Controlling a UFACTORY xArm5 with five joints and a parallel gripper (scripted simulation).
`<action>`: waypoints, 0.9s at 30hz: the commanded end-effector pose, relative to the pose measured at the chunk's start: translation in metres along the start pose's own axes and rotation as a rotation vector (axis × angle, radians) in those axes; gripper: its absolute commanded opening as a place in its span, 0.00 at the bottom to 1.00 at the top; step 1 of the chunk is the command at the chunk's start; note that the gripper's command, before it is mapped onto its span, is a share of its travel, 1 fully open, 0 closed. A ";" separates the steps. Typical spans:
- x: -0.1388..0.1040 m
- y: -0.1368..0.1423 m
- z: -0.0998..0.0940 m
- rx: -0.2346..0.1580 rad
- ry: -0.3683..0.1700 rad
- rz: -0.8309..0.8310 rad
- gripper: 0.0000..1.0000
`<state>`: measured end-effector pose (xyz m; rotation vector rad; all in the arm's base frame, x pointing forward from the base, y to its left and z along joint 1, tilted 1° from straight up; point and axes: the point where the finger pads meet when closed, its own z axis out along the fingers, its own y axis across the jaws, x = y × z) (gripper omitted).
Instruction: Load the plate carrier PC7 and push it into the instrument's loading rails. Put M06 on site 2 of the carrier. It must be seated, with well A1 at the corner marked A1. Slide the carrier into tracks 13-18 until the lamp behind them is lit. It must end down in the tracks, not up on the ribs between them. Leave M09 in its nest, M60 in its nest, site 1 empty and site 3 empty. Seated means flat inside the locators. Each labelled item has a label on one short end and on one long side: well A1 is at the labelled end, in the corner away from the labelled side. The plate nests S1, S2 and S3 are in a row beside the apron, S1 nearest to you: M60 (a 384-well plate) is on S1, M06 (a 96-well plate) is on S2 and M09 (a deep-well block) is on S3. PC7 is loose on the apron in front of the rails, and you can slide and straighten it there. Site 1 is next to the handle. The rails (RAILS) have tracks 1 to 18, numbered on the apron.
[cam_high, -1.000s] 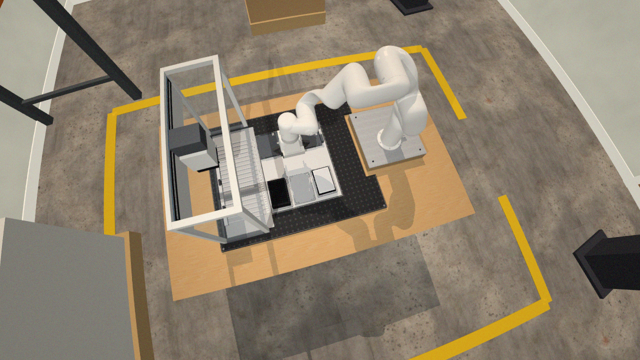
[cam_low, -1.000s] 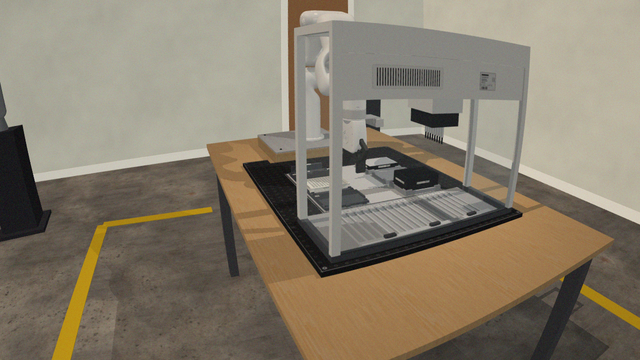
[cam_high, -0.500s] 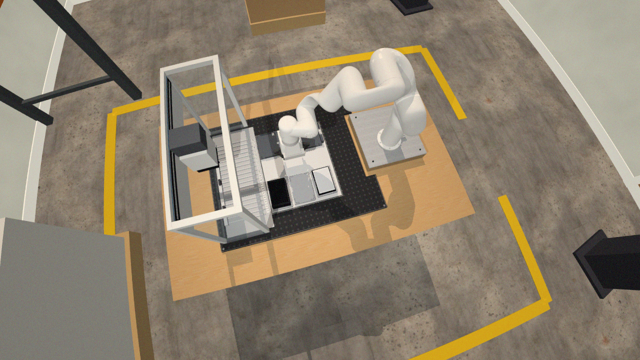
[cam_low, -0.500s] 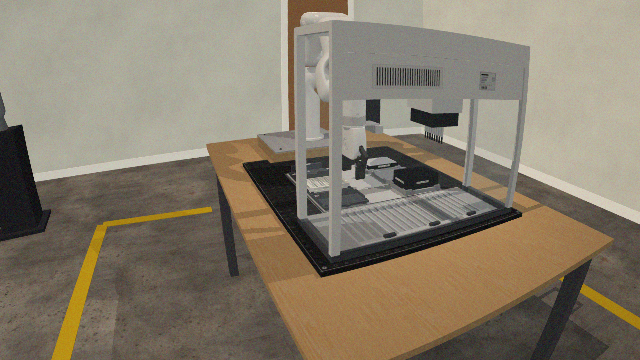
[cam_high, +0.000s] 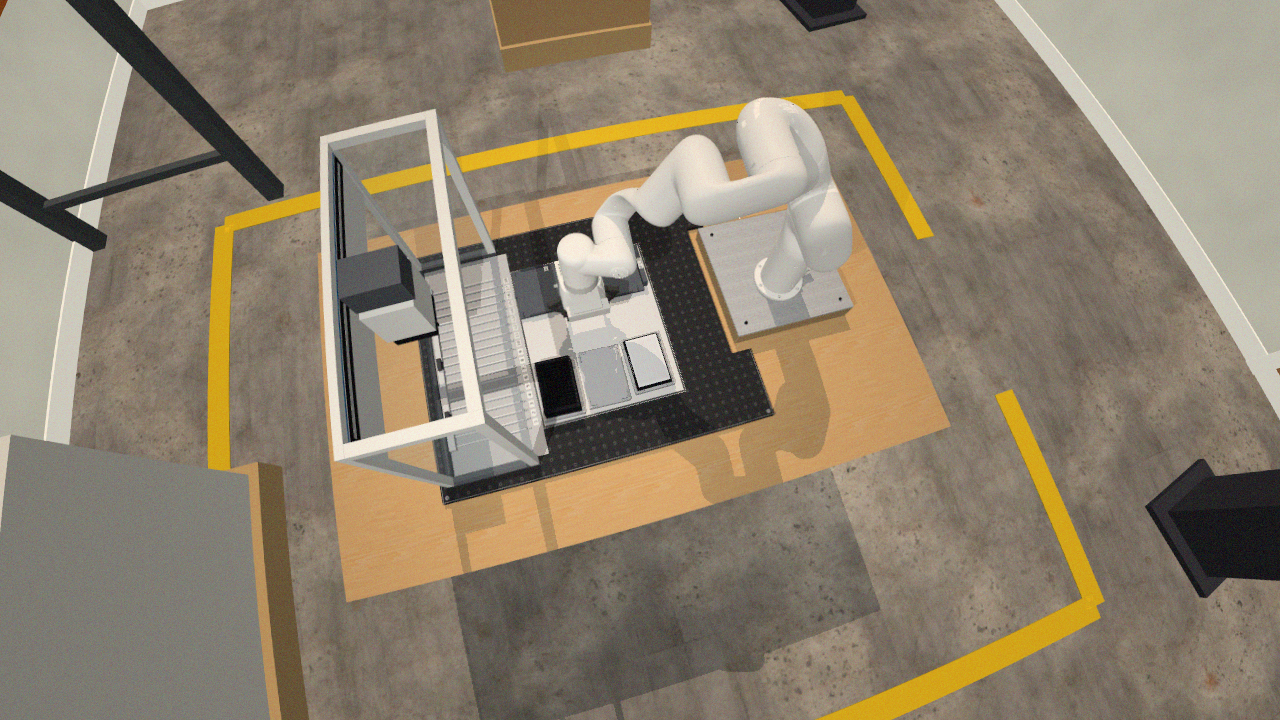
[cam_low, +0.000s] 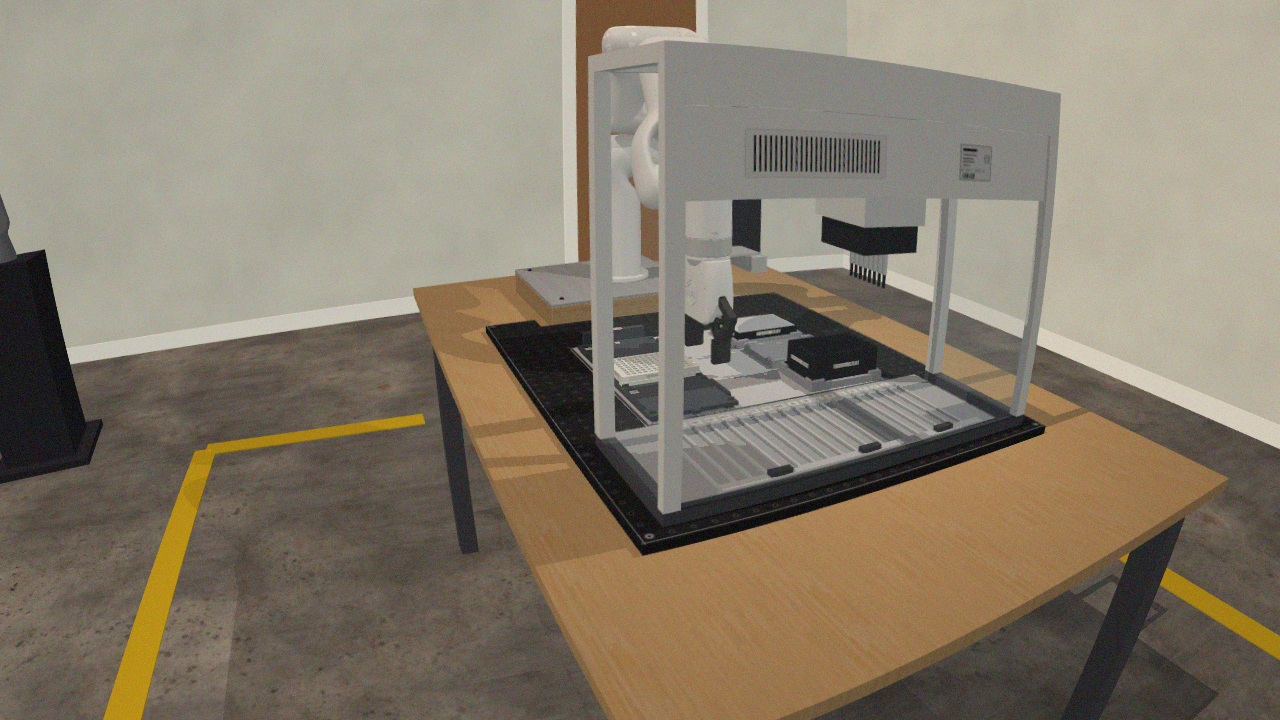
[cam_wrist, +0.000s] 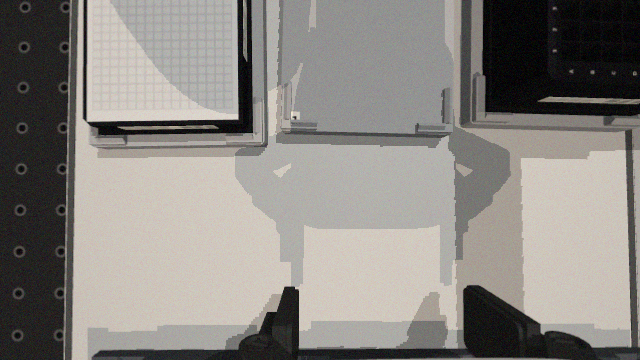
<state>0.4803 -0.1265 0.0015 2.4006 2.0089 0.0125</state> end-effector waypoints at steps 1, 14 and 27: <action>0.000 0.001 0.001 -0.003 0.000 0.000 1.00; 0.000 0.001 0.008 -0.003 0.000 0.000 1.00; 0.000 0.001 0.016 -0.003 0.000 0.000 1.00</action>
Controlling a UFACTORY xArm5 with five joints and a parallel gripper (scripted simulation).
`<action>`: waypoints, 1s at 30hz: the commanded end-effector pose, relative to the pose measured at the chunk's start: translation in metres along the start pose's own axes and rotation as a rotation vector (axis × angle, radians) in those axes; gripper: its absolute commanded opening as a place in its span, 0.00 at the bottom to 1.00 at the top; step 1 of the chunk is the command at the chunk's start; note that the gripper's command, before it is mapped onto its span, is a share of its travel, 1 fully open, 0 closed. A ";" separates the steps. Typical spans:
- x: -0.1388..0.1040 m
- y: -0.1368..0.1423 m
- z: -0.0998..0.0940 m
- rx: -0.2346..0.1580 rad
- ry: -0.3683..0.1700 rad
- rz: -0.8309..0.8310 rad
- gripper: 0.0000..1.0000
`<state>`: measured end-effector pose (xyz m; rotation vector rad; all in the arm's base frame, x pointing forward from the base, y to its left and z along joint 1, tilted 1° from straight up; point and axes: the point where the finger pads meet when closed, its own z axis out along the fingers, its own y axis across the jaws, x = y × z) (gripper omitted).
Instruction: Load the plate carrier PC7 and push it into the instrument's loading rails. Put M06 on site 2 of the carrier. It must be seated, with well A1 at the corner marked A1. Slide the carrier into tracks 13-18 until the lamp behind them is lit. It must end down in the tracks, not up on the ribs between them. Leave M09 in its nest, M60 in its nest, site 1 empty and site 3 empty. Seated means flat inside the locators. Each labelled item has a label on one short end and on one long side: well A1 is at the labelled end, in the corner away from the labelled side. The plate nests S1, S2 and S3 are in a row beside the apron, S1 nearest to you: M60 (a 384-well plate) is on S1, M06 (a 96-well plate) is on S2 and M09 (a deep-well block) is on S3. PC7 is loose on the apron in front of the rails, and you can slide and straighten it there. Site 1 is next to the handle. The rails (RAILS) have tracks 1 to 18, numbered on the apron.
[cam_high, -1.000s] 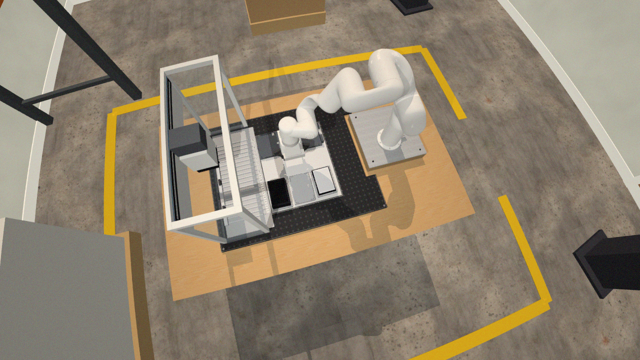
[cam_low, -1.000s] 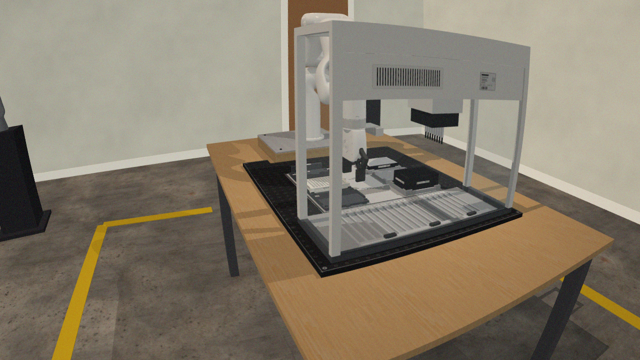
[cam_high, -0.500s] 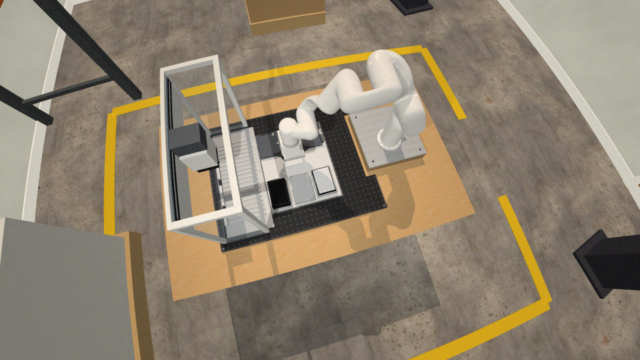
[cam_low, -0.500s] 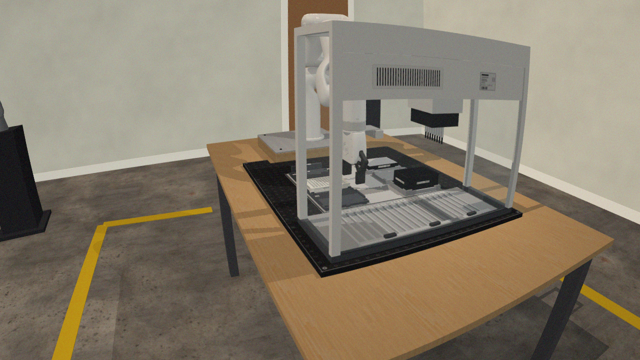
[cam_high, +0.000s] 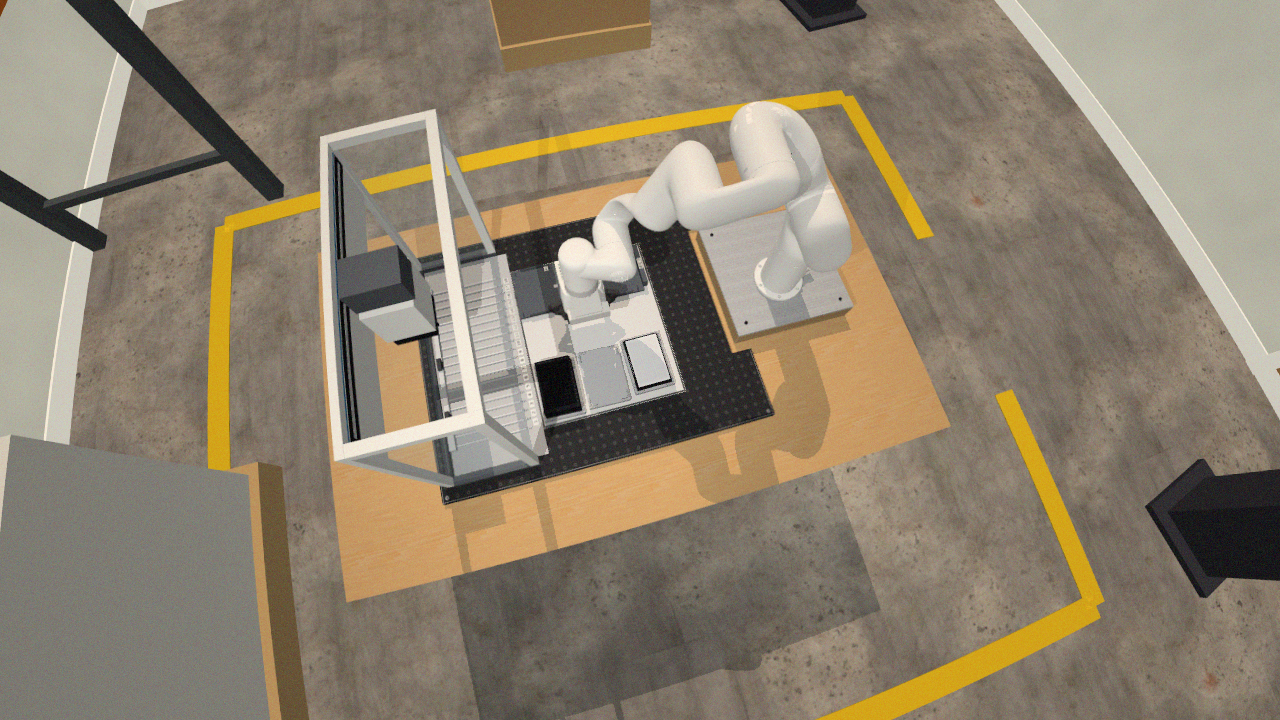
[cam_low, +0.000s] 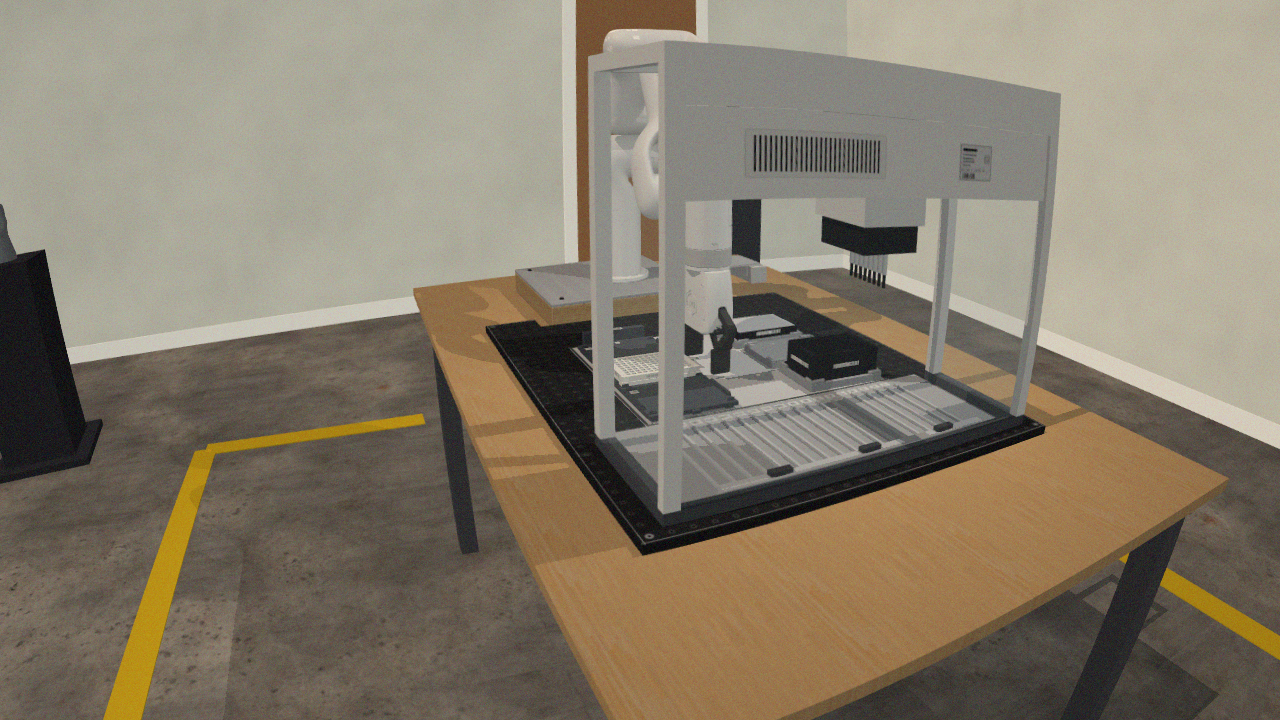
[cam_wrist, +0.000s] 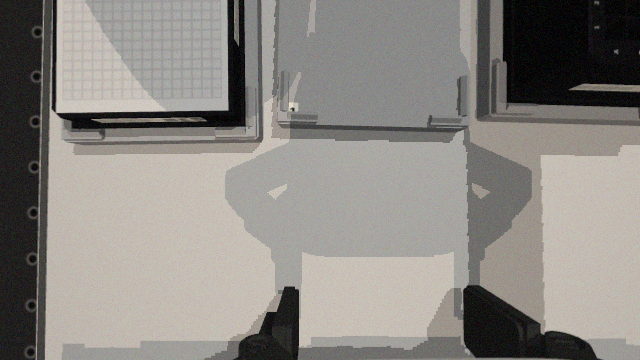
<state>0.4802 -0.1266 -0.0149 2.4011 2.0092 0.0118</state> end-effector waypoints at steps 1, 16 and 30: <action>0.000 0.002 0.000 -0.004 0.000 0.000 1.00; -0.002 0.002 0.002 -0.004 0.000 0.000 1.00; -0.008 0.002 0.002 -0.004 -0.001 0.000 1.00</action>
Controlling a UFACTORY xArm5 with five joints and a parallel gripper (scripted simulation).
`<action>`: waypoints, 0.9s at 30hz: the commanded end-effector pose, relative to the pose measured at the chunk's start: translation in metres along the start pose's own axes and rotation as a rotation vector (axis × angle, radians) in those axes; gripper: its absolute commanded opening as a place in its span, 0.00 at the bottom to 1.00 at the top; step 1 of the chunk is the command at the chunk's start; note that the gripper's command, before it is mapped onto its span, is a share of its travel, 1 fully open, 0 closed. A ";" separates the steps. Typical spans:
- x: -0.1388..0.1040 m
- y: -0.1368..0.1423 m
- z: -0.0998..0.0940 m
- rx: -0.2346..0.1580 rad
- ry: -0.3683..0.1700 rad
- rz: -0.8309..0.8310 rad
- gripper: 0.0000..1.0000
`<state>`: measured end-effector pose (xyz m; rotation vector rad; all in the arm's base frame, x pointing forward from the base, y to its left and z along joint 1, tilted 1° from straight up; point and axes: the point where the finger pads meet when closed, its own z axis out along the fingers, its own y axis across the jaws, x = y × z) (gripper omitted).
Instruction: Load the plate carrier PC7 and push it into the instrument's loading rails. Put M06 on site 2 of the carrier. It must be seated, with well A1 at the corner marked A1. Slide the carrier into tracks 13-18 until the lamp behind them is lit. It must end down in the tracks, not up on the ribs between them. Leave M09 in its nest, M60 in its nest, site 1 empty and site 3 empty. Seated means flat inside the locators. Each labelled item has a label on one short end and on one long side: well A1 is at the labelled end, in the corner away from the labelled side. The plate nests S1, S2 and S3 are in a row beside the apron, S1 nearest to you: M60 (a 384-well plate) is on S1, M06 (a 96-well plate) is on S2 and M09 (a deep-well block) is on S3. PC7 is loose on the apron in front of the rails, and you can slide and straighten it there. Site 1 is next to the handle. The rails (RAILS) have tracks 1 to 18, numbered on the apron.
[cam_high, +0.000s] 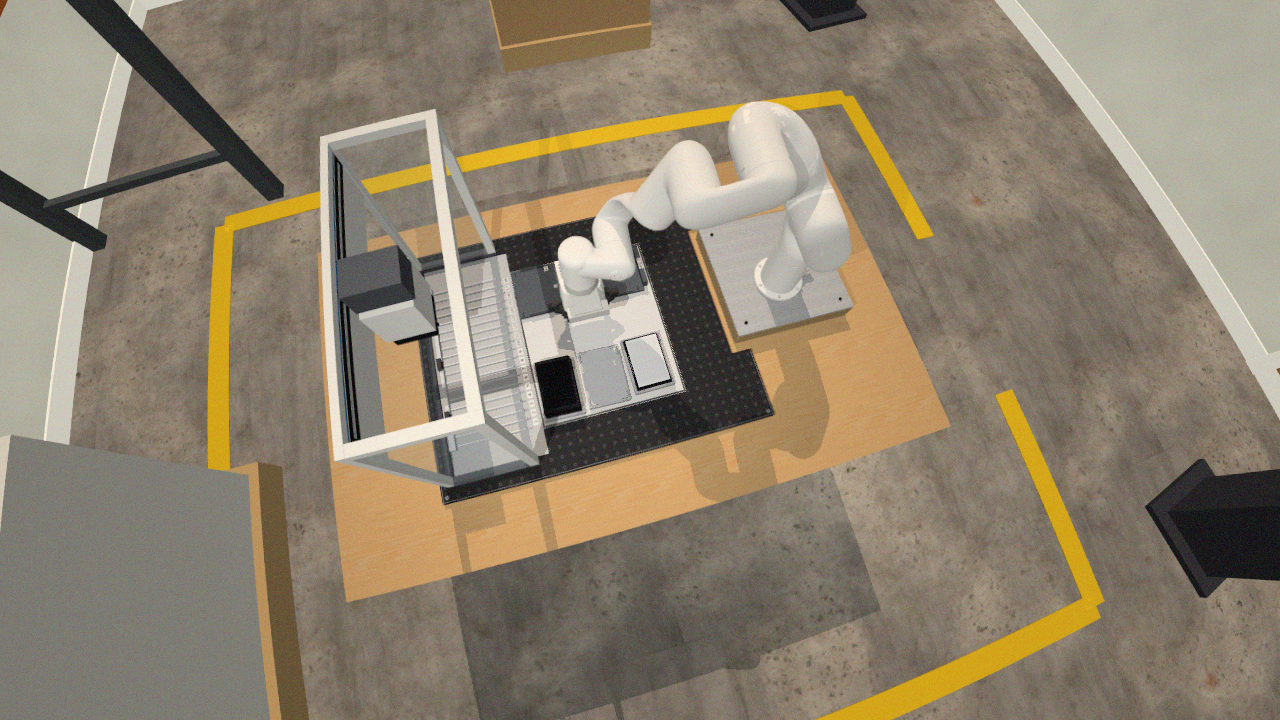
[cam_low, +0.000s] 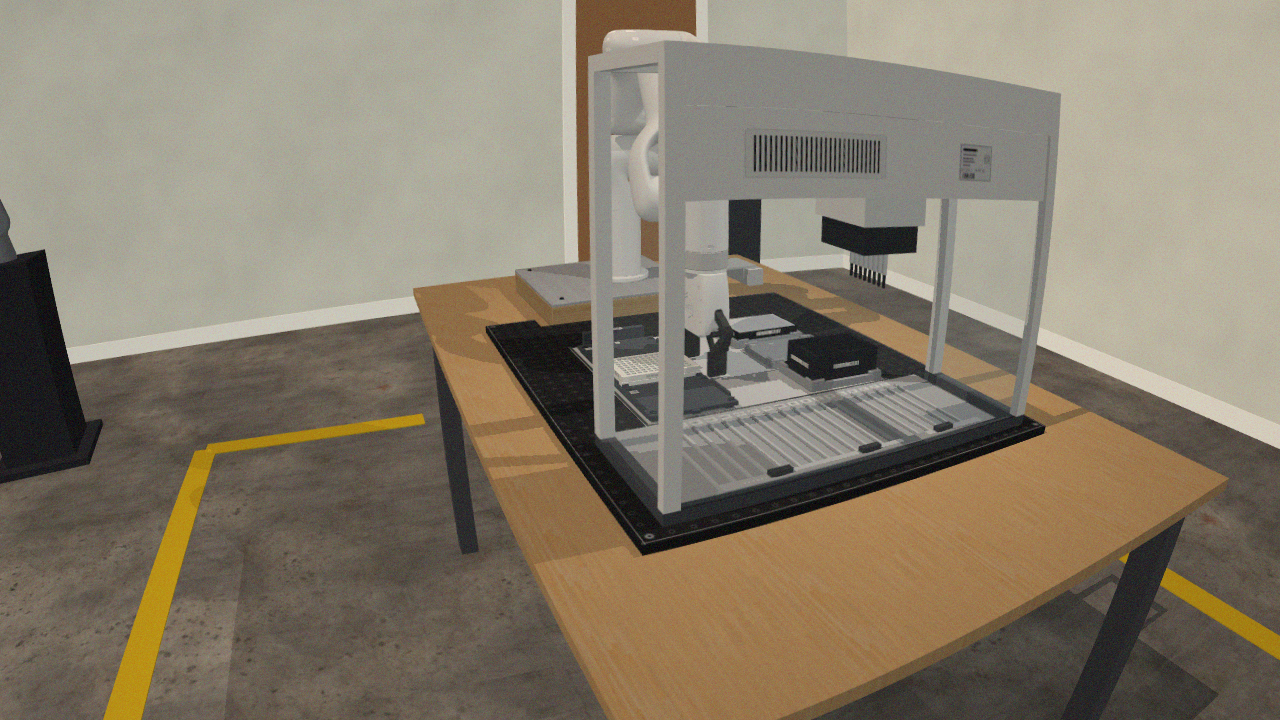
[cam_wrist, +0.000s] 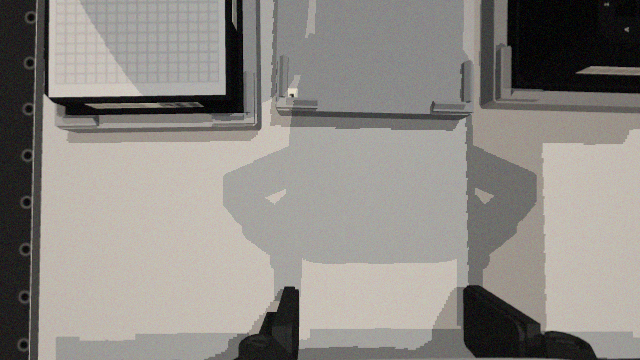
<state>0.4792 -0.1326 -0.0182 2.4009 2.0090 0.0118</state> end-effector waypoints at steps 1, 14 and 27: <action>-0.002 0.001 -0.001 -0.004 0.000 0.000 1.00; -0.008 0.001 -0.001 -0.004 -0.001 0.000 1.00; -0.009 0.001 -0.002 -0.004 -0.001 0.000 1.00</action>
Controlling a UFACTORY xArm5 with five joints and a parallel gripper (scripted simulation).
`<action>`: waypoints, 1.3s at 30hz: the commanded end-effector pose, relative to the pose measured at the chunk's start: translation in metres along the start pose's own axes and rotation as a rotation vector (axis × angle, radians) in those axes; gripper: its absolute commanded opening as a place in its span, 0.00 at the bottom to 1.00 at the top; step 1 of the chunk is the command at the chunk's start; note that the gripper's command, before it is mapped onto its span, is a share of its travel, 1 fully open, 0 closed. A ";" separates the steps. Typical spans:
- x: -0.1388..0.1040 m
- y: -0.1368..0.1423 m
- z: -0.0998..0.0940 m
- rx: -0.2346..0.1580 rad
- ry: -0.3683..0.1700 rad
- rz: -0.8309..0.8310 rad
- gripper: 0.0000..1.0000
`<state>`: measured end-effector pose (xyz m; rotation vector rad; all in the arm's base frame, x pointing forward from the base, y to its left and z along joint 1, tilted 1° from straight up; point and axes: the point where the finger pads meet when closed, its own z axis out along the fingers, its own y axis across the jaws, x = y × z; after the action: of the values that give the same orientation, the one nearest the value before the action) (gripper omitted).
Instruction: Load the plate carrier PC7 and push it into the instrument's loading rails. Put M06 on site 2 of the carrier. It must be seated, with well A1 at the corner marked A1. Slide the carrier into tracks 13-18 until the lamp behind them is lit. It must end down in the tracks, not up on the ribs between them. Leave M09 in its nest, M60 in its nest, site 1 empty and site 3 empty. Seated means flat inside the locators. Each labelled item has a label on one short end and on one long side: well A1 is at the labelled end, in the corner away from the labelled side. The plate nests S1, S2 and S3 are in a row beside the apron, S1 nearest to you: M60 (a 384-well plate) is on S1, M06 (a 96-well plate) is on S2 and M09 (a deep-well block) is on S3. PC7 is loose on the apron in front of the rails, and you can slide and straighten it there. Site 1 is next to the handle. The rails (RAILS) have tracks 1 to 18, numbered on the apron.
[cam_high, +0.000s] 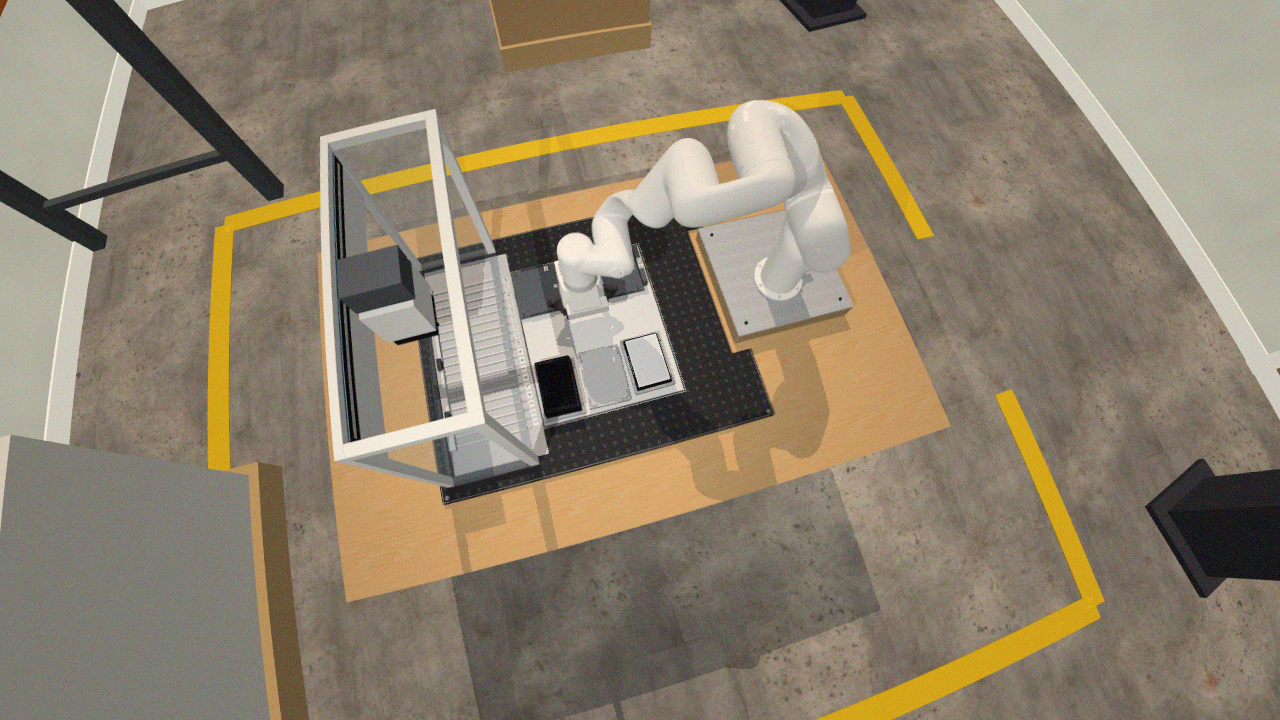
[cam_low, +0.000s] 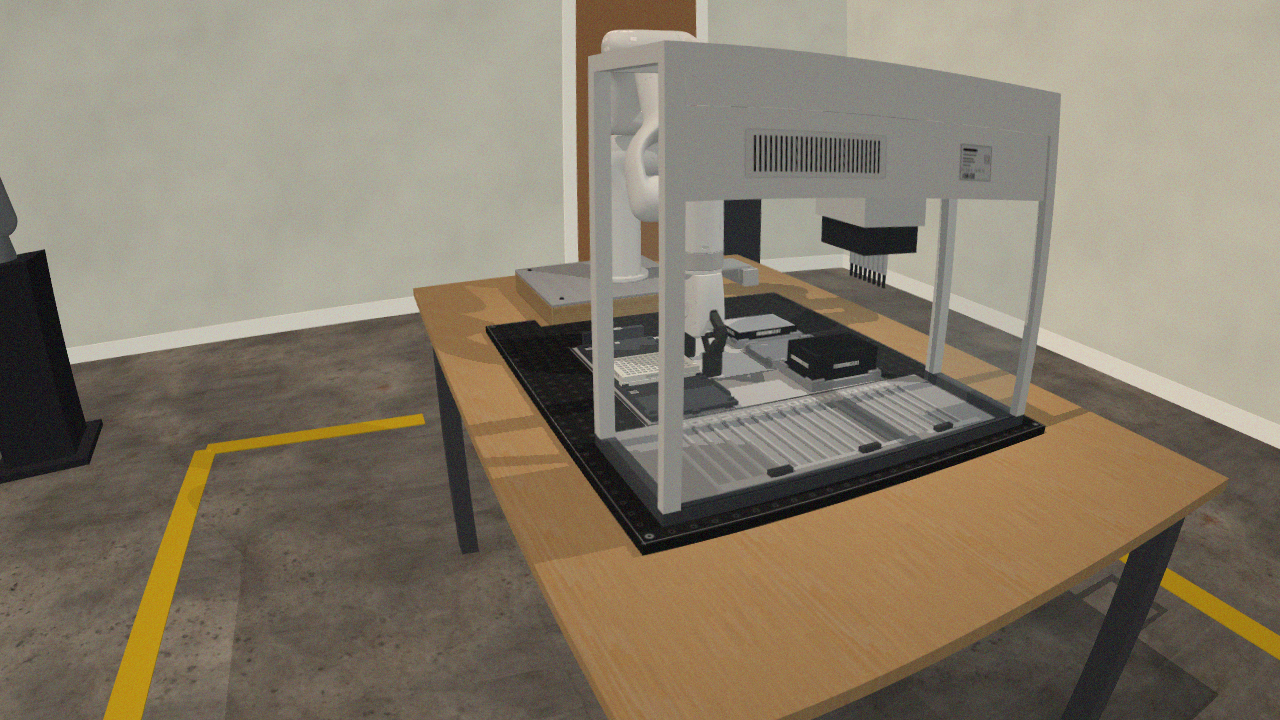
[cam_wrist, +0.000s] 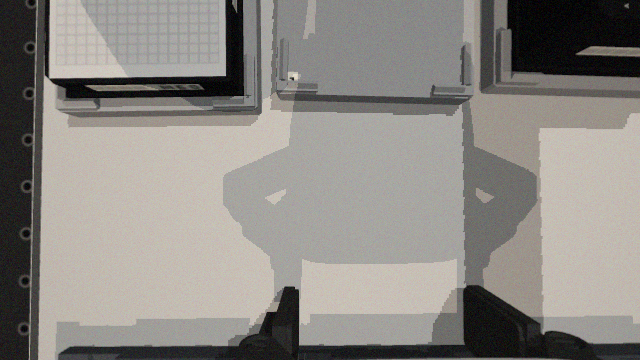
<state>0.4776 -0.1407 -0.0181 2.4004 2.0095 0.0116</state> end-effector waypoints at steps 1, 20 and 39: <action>0.000 0.002 -0.001 -0.004 -0.001 0.000 1.00; 0.006 0.002 -0.001 -0.004 0.000 0.000 1.00; 0.010 0.002 -0.010 -0.004 0.000 0.000 1.00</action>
<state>0.4791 -0.1311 -0.0149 2.4015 2.0094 0.0111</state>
